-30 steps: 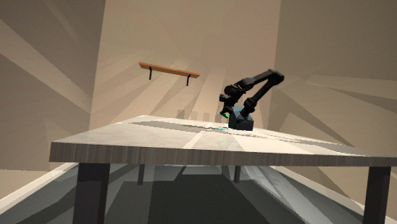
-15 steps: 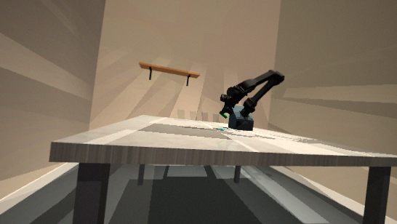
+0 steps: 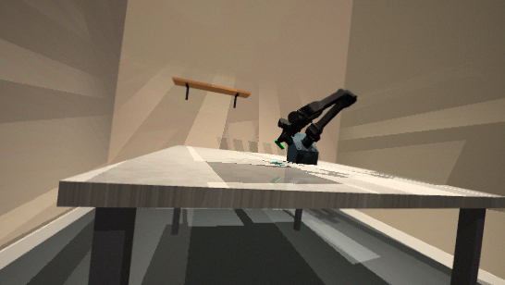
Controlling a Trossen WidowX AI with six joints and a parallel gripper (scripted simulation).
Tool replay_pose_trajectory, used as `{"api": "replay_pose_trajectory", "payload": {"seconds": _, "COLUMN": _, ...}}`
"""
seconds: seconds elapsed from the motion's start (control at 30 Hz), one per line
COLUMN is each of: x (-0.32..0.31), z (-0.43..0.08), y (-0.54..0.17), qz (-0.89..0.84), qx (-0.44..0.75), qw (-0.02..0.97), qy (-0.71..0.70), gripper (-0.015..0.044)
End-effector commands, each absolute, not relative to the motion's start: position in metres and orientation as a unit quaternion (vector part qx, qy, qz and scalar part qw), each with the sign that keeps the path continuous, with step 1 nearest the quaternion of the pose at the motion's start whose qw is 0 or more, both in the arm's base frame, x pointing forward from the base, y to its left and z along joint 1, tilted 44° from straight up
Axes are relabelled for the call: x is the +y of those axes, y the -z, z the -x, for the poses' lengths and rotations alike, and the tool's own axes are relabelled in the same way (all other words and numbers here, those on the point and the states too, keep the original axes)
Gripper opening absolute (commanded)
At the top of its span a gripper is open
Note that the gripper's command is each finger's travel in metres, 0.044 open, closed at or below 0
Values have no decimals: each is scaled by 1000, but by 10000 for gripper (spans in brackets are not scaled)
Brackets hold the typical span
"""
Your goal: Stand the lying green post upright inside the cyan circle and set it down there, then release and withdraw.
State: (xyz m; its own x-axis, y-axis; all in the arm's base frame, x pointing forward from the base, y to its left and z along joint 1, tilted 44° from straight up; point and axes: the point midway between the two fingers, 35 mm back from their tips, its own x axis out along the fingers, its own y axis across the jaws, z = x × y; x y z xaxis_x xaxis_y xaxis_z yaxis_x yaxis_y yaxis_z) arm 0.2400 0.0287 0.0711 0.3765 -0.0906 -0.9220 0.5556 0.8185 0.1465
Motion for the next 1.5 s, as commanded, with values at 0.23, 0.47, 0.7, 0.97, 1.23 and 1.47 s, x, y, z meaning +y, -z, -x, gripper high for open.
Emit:
{"api": "replay_pose_trajectory", "payload": {"seconds": 0.23, "x": 28, "z": -240, "y": -72, "qz": -225, "qx": 487, "qw": 815, "qy": 219, "gripper": 23}}
{"api": "replay_pose_trajectory", "payload": {"seconds": 0.47, "x": 29, "z": -241, "y": -74, "qz": -227, "qx": 466, "qw": 825, "qy": 226, "gripper": 23}}
{"api": "replay_pose_trajectory", "payload": {"seconds": 0.7, "x": 29, "z": -241, "y": -76, "qz": -231, "qx": 443, "qw": 835, "qy": 232, "gripper": 23}}
{"api": "replay_pose_trajectory", "payload": {"seconds": 0.97, "x": 30, "z": -242, "y": -78, "qz": -236, "qx": 417, "qw": 845, "qy": 238, "gripper": 23}}
{"api": "replay_pose_trajectory", "payload": {"seconds": 1.23, "x": 31, "z": -242, "y": -81, "qz": -243, "qx": 391, "qw": 854, "qy": 243, "gripper": 23}}
{"api": "replay_pose_trajectory", "payload": {"seconds": 1.47, "x": 32, "z": -242, "y": -84, "qz": -250, "qx": 367, "qw": 861, "qy": 247, "gripper": 23}}
